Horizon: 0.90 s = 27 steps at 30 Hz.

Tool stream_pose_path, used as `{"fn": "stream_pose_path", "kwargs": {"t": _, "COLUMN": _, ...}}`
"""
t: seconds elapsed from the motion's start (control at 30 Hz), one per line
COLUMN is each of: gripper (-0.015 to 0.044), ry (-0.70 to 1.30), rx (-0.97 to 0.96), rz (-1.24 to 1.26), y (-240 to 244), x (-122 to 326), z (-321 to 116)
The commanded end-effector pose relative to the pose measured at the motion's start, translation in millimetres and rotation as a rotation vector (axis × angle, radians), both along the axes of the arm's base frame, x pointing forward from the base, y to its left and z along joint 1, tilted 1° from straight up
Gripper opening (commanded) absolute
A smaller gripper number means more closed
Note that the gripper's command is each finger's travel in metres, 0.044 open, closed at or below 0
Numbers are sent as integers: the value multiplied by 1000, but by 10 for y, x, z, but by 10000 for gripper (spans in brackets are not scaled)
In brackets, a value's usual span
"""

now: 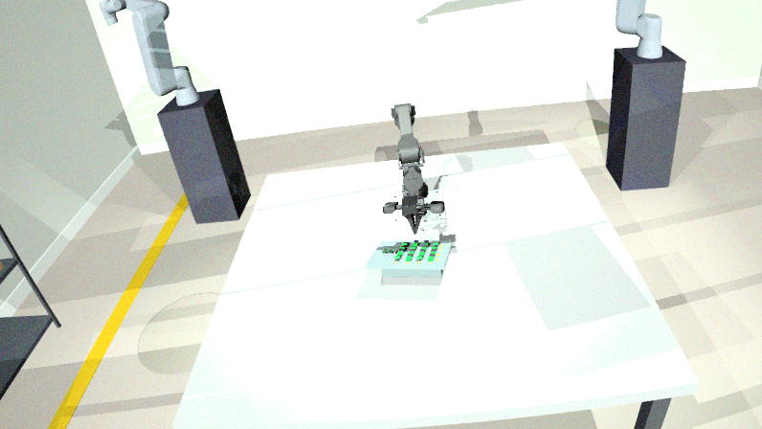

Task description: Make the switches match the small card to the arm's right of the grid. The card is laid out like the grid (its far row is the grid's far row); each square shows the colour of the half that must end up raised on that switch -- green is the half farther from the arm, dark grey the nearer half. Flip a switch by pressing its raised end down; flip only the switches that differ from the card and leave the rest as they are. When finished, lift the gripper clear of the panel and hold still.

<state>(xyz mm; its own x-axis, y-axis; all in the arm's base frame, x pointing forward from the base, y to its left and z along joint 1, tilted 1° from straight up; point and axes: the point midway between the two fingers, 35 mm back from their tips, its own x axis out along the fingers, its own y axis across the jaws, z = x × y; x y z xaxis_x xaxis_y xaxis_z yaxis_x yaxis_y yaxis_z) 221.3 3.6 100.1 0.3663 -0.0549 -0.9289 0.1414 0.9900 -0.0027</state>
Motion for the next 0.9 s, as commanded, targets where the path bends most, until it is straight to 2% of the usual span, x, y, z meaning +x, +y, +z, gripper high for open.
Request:
{"fn": "stream_pose_path", "kwargs": {"t": 0.0, "gripper": 0, "ry": 16, "rx": 2, "rz": 6, "y": 3, "x": -7, "z": -87}}
{"fn": "stream_pose_path", "kwargs": {"t": 0.87, "gripper": 0, "ry": 16, "rx": 2, "rz": 6, "y": -3, "x": 42, "z": -220}}
